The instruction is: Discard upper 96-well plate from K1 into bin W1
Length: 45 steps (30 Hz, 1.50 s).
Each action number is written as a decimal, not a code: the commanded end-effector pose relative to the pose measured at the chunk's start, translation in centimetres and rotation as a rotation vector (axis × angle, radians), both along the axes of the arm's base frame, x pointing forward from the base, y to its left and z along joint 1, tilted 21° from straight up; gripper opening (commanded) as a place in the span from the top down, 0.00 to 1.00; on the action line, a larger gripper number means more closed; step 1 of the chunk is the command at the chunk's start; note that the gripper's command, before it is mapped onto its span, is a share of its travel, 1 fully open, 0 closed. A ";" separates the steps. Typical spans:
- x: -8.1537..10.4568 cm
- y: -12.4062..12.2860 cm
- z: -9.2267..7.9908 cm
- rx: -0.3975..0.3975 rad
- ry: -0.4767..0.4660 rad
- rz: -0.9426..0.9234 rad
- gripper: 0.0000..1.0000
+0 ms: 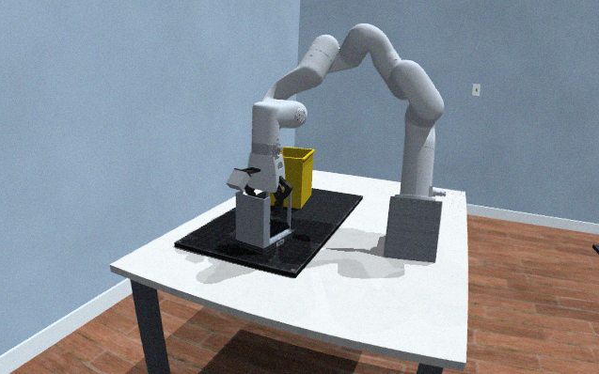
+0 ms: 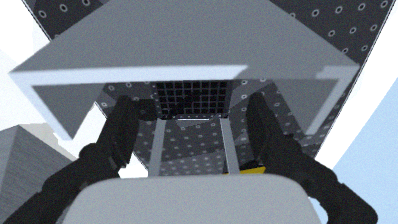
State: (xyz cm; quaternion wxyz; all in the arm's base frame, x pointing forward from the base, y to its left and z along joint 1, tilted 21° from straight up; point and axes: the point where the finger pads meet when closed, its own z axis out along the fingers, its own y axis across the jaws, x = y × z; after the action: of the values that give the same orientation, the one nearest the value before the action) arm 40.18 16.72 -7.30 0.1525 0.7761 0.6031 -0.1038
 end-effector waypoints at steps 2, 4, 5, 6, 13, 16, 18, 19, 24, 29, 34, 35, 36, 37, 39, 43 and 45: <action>0.1 0.0 -0.5 0.003 -0.004 0.002 0.00; 0.2 -0.2 -0.8 0.003 -0.004 0.002 0.00; 0.2 -0.2 -0.9 0.003 -0.004 0.002 0.00; 0.2 -0.3 -1.1 0.003 -0.004 0.002 0.00; 0.2 -0.7 -2.2 0.003 -0.004 0.002 0.00; 0.2 -0.9 -2.6 0.003 -0.004 0.002 0.00; 0.2 -0.9 -2.6 0.003 -0.004 0.002 0.00; 0.2 -0.9 -2.8 0.003 -0.004 0.002 0.00; 0.2 -1.0 -3.0 0.003 -0.004 0.002 0.00; 0.2 -1.0 -3.0 0.003 -0.004 0.002 0.00; 0.2 -1.0 -3.0 0.003 -0.004 0.002 0.00; 0.2 -1.0 -3.0 0.003 -0.004 0.002 0.00; 0.2 -1.1 -3.1 0.003 -0.004 0.002 0.00; 0.2 -1.1 -3.1 0.003 -0.004 0.002 0.00; 0.2 -1.1 -3.3 0.003 -0.004 0.002 0.00; 0.2 -1.2 -3.5 0.003 -0.004 0.002 0.00; 0.2 -1.3 -3.6 0.003 -0.004 0.002 0.00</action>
State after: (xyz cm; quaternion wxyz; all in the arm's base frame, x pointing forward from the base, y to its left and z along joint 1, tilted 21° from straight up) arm 40.28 15.35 -10.84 0.1526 0.7761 0.6031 -0.1037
